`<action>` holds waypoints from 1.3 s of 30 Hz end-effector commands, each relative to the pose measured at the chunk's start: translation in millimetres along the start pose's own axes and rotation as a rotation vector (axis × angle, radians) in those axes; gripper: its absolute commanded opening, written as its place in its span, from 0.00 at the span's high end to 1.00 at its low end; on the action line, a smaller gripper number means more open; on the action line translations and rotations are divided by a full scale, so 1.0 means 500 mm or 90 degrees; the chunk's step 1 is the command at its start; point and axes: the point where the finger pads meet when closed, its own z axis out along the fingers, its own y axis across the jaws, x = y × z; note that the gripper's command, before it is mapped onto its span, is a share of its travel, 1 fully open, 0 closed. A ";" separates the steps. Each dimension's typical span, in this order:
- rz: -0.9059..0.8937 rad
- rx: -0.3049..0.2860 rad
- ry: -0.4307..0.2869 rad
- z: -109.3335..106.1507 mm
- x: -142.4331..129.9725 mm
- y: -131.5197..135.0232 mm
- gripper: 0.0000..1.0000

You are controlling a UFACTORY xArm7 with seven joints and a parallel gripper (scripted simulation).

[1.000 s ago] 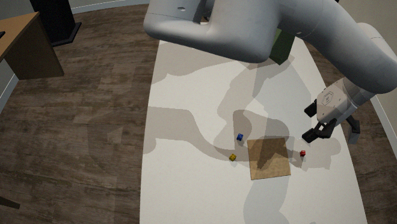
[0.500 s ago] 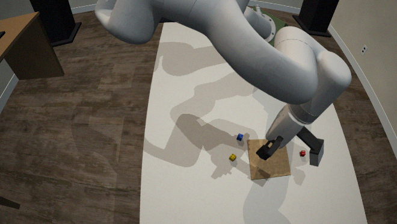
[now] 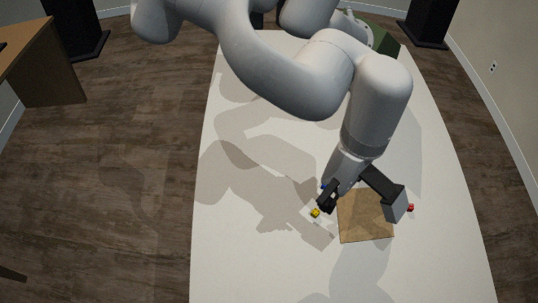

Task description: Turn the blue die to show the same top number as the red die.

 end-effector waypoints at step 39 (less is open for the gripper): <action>0.000 0.004 0.003 0.227 0.008 0.001 0.00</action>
